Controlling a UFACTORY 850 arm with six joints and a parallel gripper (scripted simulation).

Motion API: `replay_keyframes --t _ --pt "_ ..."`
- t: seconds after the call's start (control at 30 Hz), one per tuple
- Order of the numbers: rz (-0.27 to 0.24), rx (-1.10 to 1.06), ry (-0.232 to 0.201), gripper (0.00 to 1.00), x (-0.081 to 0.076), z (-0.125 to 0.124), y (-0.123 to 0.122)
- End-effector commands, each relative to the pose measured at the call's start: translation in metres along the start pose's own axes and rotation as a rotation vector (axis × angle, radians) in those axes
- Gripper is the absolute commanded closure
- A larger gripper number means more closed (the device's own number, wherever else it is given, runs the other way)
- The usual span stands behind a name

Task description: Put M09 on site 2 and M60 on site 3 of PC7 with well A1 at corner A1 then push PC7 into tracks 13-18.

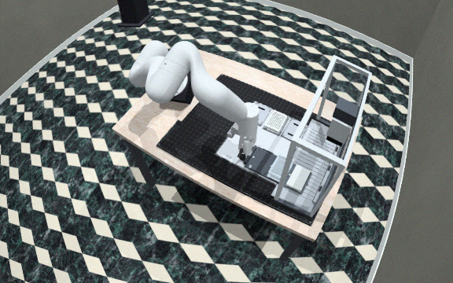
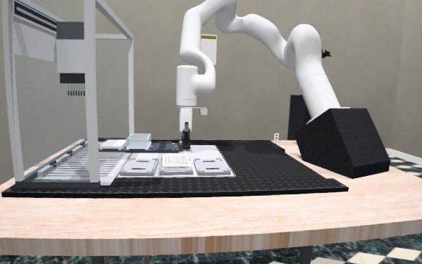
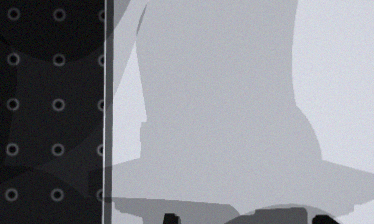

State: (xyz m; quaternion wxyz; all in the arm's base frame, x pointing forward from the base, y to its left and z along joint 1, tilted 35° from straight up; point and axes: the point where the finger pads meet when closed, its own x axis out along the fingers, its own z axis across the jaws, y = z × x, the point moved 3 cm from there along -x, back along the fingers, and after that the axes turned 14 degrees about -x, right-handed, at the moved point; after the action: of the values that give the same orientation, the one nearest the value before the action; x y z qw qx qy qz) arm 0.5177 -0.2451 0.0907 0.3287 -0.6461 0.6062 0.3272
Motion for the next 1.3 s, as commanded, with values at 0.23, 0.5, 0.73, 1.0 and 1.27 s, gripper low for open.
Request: replay_keyframes --t 0.23,0.5,0.73,1.0,1.27 --pt "-0.001 0.0 0.0 0.18 -0.001 -0.002 -0.009" --pt "-0.001 0.0 0.0 0.18 -0.001 -0.004 -0.016" --pt "-0.001 0.0 0.0 0.18 -0.001 -0.005 -0.021" --pt "-0.001 0.0 0.0 0.18 -0.001 -0.007 -0.029" --pt "-0.001 0.0 0.0 0.18 -0.001 -0.009 -0.036"
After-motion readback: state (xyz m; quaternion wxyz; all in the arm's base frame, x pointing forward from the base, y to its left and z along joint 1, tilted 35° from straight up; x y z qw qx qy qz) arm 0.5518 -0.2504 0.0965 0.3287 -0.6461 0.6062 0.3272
